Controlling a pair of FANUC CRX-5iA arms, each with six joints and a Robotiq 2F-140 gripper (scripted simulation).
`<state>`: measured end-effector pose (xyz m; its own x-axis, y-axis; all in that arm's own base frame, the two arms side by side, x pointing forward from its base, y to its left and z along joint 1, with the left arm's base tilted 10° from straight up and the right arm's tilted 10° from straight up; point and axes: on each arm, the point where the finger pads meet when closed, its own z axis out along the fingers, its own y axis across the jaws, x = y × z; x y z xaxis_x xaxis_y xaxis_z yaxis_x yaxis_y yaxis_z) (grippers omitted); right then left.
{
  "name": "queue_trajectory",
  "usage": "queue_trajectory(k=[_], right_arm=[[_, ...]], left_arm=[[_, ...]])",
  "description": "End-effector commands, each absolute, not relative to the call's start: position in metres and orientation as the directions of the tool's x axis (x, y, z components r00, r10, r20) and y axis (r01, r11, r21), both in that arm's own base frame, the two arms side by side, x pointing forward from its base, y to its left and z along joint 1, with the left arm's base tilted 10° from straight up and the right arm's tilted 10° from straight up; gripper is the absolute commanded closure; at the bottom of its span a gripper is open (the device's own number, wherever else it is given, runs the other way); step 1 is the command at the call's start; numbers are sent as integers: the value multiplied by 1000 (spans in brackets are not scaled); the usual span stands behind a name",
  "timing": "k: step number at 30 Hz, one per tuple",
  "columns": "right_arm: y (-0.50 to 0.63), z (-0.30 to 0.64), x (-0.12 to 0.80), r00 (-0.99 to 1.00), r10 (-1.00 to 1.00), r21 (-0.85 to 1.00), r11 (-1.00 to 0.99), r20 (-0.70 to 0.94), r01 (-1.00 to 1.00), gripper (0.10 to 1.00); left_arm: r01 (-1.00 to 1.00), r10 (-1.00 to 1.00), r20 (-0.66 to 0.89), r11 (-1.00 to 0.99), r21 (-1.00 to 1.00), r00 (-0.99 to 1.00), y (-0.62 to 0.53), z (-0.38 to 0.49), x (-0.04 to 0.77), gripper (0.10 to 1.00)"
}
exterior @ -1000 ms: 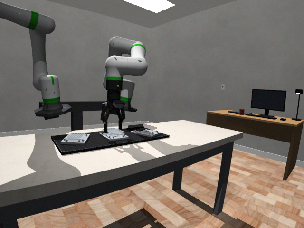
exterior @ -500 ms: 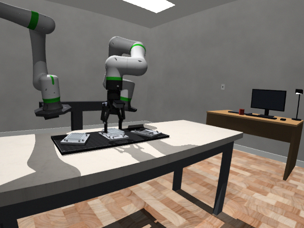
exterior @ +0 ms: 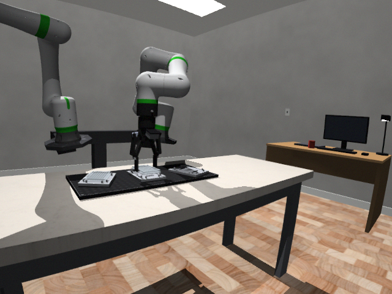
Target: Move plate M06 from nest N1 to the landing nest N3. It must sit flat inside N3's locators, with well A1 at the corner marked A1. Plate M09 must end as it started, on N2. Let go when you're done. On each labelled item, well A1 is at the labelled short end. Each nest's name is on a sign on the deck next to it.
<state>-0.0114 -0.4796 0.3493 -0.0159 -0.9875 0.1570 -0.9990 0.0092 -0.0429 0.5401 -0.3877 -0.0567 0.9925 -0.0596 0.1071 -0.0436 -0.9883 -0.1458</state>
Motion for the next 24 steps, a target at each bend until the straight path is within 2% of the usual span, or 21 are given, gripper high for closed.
queue_trajectory(k=[1, 24], right_arm=[[-480, 350, -12, -16, -987, -43, 9, 159, -999, 98], [-480, 350, -12, -16, -987, -43, 9, 159, -999, 98]], left_arm=[[-44, -60, 109, -989, -144, 992, -389, -55, 541, 488], [-44, -60, 109, -989, -144, 992, -388, -60, 541, 488]])
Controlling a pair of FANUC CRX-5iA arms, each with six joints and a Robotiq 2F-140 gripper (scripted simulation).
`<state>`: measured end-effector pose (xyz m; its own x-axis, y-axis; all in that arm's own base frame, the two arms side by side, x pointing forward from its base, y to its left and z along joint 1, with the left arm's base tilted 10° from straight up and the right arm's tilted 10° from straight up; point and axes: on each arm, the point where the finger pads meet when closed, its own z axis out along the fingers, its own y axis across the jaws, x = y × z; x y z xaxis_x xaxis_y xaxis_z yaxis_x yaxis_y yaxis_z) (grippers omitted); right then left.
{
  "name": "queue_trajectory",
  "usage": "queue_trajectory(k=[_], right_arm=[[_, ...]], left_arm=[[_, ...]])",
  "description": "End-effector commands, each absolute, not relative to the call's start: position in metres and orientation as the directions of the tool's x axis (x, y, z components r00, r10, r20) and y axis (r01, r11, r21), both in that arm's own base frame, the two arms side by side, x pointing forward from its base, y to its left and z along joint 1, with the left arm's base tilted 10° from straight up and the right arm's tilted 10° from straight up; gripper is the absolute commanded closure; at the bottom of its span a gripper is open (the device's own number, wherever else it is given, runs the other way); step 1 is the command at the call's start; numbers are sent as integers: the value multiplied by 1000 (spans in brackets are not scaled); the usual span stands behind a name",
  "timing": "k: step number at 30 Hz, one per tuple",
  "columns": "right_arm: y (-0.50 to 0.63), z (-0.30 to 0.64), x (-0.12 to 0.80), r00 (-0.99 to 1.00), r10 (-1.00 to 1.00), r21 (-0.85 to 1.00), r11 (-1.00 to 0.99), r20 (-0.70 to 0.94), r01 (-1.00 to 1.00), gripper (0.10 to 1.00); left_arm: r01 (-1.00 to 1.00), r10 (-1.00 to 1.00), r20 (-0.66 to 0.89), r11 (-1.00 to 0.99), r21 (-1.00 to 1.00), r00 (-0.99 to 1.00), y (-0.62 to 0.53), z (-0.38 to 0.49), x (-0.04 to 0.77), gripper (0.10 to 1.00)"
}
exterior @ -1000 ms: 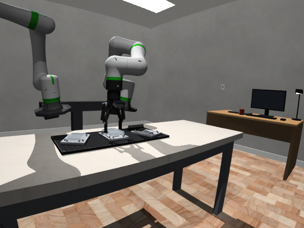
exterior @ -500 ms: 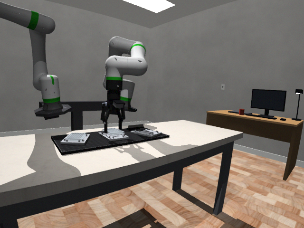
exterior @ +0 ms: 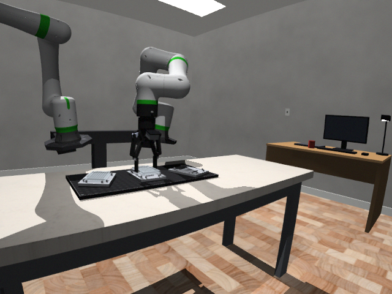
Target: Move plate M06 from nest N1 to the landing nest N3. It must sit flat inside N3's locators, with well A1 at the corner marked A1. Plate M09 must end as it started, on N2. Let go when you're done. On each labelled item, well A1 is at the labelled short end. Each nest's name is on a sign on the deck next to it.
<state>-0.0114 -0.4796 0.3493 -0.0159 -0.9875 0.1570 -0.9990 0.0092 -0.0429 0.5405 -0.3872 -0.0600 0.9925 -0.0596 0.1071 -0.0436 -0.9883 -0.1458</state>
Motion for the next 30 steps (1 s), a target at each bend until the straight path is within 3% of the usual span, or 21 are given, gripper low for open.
queue_trajectory(k=[1, 30], right_arm=[[-480, 350, -12, -16, -987, -43, 9, 159, -999, 98], [-480, 350, -12, -16, -987, -43, 9, 159, -999, 98]], left_arm=[[-44, -60, 109, -989, -144, 992, -388, -61, 541, 488], [-44, -60, 109, -989, -144, 992, -387, -67, 542, 488]])
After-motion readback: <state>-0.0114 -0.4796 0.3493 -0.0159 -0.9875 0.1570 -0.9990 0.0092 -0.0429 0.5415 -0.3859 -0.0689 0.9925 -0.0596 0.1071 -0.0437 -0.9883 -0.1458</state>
